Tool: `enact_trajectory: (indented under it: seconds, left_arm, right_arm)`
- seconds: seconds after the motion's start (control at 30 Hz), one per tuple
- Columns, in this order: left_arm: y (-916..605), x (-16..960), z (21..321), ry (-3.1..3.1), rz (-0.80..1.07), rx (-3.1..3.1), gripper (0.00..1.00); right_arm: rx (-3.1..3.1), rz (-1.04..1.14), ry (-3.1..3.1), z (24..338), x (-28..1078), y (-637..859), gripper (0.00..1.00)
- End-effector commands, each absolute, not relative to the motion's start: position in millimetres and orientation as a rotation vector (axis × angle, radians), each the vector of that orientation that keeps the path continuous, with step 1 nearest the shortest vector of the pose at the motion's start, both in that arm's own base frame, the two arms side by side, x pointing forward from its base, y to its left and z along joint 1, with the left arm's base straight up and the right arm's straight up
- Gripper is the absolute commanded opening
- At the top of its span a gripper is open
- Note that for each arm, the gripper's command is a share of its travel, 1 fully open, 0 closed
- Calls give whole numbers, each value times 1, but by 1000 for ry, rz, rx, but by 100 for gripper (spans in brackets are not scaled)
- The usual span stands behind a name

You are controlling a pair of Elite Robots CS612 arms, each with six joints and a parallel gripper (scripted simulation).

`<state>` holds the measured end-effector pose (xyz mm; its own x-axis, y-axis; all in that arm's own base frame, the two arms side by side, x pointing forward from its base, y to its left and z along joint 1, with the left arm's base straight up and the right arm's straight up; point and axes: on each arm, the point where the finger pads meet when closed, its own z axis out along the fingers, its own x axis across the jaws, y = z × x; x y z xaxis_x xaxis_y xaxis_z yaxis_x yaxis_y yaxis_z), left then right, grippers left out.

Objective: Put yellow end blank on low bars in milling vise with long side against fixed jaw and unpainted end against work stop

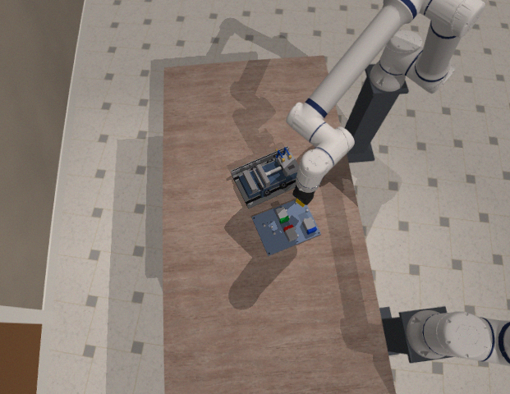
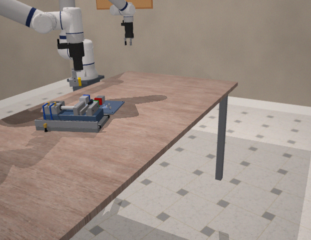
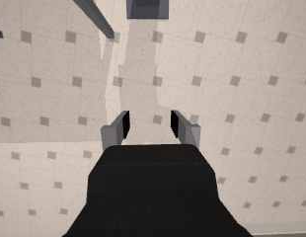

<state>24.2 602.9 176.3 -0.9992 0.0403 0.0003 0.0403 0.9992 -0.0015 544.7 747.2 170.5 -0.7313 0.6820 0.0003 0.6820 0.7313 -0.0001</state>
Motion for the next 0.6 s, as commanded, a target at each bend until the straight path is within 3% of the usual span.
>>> enact_trajectory:
  seconds: [0.0,0.57]
  left_arm:
    - [603,24,177,-3141,0,-63,100]
    - [603,24,177,-3141,0,-63,100]
  right_arm:
    - [-1240,-3,-2887,172,545,748,0]
    - [-1530,-3,-2744,172,545,748,0]
